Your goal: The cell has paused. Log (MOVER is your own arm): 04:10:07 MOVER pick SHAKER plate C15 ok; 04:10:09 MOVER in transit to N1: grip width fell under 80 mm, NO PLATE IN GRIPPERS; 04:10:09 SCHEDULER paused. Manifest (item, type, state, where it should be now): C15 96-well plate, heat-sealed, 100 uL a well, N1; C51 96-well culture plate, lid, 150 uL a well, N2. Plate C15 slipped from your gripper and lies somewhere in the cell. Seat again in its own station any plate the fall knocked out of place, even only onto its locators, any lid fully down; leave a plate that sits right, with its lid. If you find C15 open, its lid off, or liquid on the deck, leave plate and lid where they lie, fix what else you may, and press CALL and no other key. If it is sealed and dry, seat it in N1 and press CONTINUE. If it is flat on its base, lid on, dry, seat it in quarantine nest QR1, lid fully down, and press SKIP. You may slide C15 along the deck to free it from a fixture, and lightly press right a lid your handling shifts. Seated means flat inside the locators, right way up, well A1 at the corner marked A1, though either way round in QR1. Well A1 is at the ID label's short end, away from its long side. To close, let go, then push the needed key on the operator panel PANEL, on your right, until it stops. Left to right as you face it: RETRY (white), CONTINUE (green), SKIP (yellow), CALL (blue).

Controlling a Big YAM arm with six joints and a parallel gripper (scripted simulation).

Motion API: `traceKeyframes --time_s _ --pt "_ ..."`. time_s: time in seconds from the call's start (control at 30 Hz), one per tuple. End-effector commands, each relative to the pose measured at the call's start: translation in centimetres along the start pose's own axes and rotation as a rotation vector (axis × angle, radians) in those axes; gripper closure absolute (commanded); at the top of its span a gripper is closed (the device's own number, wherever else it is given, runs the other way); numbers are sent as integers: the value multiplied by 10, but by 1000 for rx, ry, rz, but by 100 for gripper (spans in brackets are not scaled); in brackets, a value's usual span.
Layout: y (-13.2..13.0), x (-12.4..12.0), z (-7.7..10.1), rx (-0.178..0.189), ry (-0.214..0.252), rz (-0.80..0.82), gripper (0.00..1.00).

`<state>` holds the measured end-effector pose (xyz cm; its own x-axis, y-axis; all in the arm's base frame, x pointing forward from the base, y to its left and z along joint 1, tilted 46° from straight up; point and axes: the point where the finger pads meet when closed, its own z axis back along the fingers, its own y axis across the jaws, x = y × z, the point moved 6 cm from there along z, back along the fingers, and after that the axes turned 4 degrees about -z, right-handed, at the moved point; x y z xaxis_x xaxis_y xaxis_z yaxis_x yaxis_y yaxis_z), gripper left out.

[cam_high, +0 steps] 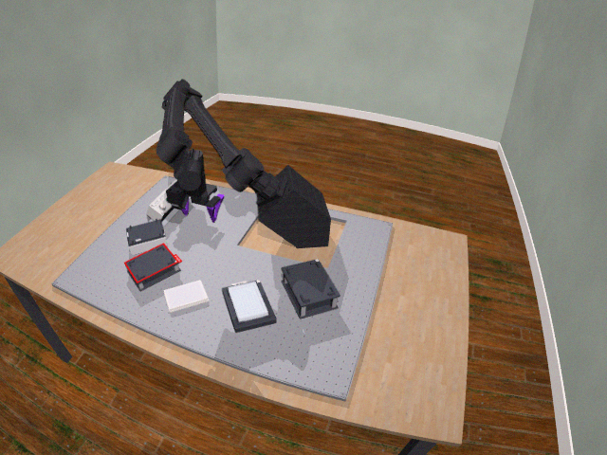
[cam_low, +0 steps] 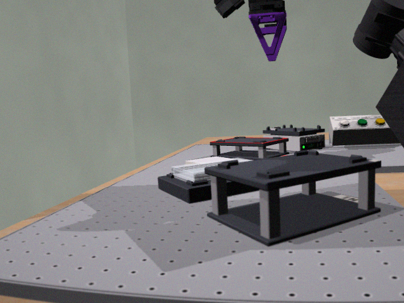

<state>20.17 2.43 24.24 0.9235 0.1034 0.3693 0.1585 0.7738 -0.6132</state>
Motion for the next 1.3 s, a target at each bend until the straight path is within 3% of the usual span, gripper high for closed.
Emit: traceKeyframes --time_s 0.0,0.13,1.0,1.17,1.27 --pt "-2 9 7 8 -16 -6 0" --pt "-2 9 7 8 -16 -6 0" --pt "-2 14 11 15 -16 -803 0" --pt "-2 14 11 15 -16 -804 0" --pt "-25 15 13 20 -24 -814 0"
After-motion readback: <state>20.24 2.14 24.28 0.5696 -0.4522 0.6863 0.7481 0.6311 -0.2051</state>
